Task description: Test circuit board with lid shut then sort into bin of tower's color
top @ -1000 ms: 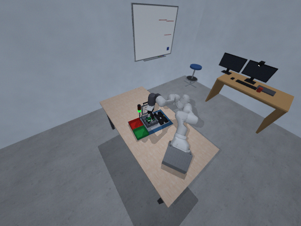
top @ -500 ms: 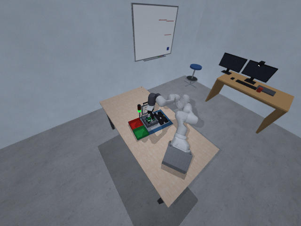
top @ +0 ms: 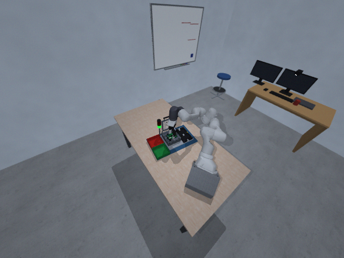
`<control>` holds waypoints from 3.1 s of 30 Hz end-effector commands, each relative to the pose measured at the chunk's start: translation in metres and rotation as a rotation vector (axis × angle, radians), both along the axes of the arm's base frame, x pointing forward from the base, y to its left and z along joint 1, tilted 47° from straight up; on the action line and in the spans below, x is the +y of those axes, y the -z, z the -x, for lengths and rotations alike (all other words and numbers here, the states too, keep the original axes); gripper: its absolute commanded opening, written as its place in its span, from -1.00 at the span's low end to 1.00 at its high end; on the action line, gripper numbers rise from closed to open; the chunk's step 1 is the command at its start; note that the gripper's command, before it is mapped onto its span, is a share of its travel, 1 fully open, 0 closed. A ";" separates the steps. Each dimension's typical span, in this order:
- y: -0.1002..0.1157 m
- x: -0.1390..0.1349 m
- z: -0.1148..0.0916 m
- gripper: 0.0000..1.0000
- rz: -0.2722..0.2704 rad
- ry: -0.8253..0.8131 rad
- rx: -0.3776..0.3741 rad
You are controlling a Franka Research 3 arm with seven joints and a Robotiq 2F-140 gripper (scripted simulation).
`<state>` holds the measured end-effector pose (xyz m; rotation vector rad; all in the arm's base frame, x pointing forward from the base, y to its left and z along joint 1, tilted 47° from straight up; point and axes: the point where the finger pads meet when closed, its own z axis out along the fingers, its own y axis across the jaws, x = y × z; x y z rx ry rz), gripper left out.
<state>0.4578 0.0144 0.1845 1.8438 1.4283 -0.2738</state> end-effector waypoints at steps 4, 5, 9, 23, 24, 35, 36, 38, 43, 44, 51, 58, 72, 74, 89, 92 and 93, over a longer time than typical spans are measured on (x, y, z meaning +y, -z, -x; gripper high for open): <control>-0.001 -0.001 0.001 0.02 0.003 -0.001 0.003; -0.001 -0.001 0.001 0.02 0.003 -0.001 0.003; -0.001 -0.001 0.001 0.02 0.003 -0.001 0.003; -0.001 -0.002 0.001 0.02 0.003 -0.001 0.003; -0.001 -0.002 0.001 0.02 0.003 -0.001 0.003; -0.001 -0.002 0.001 0.02 0.003 -0.001 0.003; -0.001 -0.002 0.001 0.02 0.003 -0.001 0.003; -0.001 -0.002 0.001 0.02 0.003 -0.001 0.003; -0.001 -0.002 0.001 0.02 0.003 -0.001 0.003; -0.001 -0.002 0.001 0.02 0.003 -0.001 0.003; -0.001 -0.002 0.001 0.02 0.003 -0.001 0.003; -0.001 -0.002 0.001 0.02 0.003 -0.001 0.003; -0.001 -0.002 0.001 0.02 0.003 -0.001 0.003; -0.001 -0.002 0.001 0.02 0.003 -0.001 0.003; -0.001 -0.002 0.001 -0.06 0.003 -0.001 0.003; -0.001 -0.002 0.001 -0.06 0.003 -0.001 0.003; -0.001 -0.002 0.001 -0.06 0.003 -0.001 0.003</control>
